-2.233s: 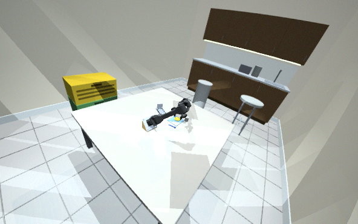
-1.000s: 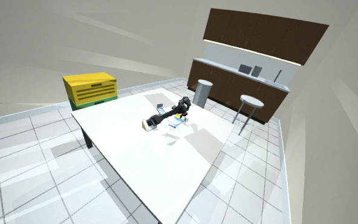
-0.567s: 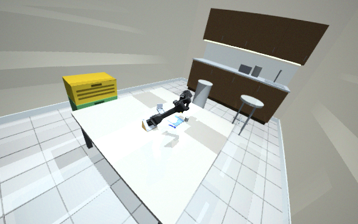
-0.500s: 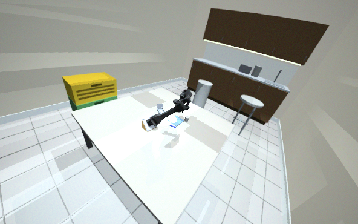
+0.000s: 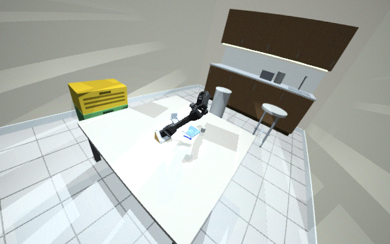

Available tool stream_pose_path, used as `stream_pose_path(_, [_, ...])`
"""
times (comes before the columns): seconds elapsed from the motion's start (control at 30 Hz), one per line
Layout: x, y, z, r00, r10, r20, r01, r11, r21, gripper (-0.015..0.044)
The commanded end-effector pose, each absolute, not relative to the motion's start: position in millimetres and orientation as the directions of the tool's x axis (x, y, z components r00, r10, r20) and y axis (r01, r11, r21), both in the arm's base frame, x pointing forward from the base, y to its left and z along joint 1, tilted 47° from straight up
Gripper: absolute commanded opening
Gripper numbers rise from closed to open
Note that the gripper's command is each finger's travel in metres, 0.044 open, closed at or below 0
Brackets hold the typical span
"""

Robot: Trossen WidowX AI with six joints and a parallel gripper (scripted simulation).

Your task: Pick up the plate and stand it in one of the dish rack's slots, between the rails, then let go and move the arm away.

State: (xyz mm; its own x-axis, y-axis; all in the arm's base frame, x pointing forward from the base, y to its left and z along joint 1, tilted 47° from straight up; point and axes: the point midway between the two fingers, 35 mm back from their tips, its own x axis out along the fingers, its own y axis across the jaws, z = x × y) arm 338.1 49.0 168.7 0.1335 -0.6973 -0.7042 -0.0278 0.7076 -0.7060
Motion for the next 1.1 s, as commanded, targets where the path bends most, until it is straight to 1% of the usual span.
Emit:
stream_pose_path(0.0, [335, 56, 165, 0.123, -0.696, -0.707, -0.012, 0.712, -0.703, 0.0])
stream_pose_path(0.23, [301, 105, 114, 0.07, -0.702, -0.709, 0.181, 0.708, -0.683, 0.0])
stream_pose_path(0.47, [257, 137, 74, 0.024, -0.735, -0.678, 0.368, 0.636, -0.678, 0.0])
stream_pose_path(0.73, [255, 136, 71, 0.012, -0.731, -0.683, 0.362, 0.64, -0.678, 0.0])
stream_pose_path(1.07, [252, 115, 48, -0.123, -0.623, -0.772, 0.199, 0.747, -0.634, 0.0])
